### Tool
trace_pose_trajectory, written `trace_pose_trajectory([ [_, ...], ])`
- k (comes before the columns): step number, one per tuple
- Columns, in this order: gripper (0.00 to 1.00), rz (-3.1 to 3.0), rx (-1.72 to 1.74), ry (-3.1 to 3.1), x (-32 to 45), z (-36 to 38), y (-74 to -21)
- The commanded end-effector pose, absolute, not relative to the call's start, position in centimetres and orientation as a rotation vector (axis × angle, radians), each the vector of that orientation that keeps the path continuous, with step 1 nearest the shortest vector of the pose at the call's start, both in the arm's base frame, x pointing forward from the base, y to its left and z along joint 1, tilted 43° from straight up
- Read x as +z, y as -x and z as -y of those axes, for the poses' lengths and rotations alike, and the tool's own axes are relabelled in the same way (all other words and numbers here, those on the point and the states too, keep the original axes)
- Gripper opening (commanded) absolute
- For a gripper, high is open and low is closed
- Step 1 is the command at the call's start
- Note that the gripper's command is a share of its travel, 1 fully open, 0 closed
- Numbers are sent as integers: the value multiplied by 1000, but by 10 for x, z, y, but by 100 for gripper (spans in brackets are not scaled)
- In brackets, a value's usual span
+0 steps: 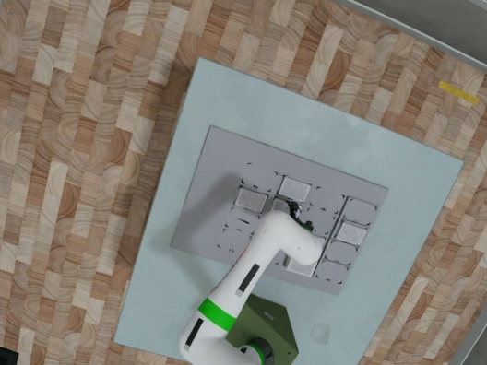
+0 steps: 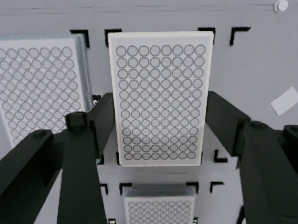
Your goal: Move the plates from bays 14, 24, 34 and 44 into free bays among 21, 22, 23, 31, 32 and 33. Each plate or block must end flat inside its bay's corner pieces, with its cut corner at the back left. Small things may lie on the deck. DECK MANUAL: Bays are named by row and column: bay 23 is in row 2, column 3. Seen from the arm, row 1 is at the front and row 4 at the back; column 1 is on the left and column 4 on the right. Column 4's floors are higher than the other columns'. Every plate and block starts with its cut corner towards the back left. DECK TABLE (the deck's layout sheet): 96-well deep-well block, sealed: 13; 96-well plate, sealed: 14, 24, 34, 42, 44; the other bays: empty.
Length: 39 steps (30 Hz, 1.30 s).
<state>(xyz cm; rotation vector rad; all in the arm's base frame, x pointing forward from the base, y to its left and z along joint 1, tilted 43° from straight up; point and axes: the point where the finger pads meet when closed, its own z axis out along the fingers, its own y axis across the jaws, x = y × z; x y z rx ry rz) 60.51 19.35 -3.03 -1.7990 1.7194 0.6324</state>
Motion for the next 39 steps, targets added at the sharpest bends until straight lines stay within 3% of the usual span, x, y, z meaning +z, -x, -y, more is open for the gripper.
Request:
trace_pose_trajectory([
  [1, 10, -1719, 630, 1798, -30, -193, -606],
  [23, 10, -1719, 630, 1798, -30, -193, -606],
  [24, 70, -1719, 630, 1798, -30, -193, -606],
  [39, 70, -1719, 630, 1798, -30, -193, -606],
])
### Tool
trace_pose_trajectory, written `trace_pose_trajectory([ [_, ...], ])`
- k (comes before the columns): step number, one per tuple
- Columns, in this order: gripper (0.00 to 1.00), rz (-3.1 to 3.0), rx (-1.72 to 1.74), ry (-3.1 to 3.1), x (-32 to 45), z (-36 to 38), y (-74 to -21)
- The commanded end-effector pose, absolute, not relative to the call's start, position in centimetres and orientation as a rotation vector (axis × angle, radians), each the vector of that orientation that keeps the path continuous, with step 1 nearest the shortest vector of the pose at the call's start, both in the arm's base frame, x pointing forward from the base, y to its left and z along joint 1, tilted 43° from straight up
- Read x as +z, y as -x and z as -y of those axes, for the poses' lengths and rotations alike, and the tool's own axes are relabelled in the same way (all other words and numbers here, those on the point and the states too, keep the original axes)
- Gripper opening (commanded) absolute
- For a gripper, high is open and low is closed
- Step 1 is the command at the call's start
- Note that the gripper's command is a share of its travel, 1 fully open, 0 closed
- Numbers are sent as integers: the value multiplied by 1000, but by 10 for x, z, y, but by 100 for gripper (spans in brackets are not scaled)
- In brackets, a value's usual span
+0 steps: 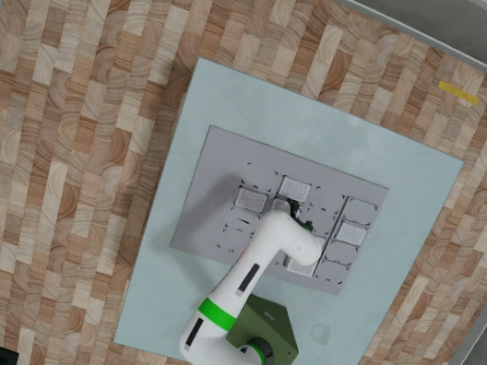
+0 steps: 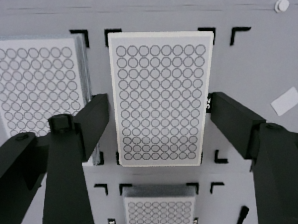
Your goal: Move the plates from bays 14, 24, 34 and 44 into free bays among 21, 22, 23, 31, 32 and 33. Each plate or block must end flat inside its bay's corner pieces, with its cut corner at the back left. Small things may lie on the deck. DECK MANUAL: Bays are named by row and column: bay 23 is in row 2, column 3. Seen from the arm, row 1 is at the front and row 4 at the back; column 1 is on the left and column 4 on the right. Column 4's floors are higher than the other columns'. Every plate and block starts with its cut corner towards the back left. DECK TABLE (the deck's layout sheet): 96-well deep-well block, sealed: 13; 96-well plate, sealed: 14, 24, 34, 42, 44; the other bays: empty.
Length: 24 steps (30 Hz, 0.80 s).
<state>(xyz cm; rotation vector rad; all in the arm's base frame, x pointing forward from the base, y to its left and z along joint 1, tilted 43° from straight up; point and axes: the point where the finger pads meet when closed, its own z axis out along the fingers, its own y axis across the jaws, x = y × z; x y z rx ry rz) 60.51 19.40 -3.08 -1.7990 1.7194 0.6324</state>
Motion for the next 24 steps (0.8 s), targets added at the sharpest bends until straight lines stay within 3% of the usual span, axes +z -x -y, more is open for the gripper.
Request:
trace_pose_trajectory([
  [1, 70, -1719, 630, 1798, -30, -193, -606],
  [24, 70, -1719, 630, 1798, -21, -185, -605],
])
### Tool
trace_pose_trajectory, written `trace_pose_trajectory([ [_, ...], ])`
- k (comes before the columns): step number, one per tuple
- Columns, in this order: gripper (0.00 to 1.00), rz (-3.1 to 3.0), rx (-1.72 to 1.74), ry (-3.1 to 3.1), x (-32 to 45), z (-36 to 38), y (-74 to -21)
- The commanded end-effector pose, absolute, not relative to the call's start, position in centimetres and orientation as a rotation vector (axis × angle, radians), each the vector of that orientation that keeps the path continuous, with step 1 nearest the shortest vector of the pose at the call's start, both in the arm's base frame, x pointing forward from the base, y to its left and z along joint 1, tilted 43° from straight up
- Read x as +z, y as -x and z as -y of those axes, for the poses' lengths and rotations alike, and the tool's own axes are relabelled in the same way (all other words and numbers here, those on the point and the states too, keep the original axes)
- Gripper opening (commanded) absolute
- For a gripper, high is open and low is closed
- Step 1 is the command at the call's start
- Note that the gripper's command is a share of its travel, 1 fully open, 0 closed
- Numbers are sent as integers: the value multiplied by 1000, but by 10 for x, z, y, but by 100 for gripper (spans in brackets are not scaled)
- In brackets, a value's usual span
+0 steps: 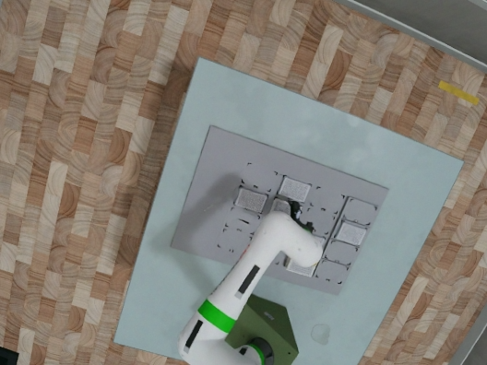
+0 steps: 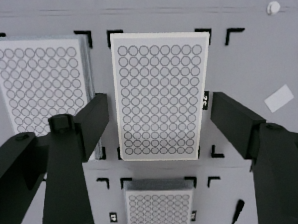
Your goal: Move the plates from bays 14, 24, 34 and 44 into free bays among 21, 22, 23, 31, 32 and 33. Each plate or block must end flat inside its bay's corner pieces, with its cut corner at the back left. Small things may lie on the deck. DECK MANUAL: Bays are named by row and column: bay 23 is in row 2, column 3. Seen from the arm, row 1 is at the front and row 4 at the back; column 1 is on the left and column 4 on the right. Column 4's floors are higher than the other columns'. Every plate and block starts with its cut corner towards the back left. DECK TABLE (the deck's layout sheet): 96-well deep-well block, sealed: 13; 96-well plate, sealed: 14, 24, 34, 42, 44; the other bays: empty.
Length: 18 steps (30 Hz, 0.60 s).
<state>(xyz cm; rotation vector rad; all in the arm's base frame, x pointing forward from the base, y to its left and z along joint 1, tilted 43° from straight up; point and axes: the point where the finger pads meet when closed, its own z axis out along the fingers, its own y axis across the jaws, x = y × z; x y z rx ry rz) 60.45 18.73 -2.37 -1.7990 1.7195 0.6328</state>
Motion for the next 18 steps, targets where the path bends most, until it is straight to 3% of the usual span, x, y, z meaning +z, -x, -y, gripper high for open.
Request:
trace_pose_trajectory([
  [1, 70, -1719, 630, 1798, -20, -184, -605],
  [18, 70, -1720, 630, 1798, -6, -170, -604],
])
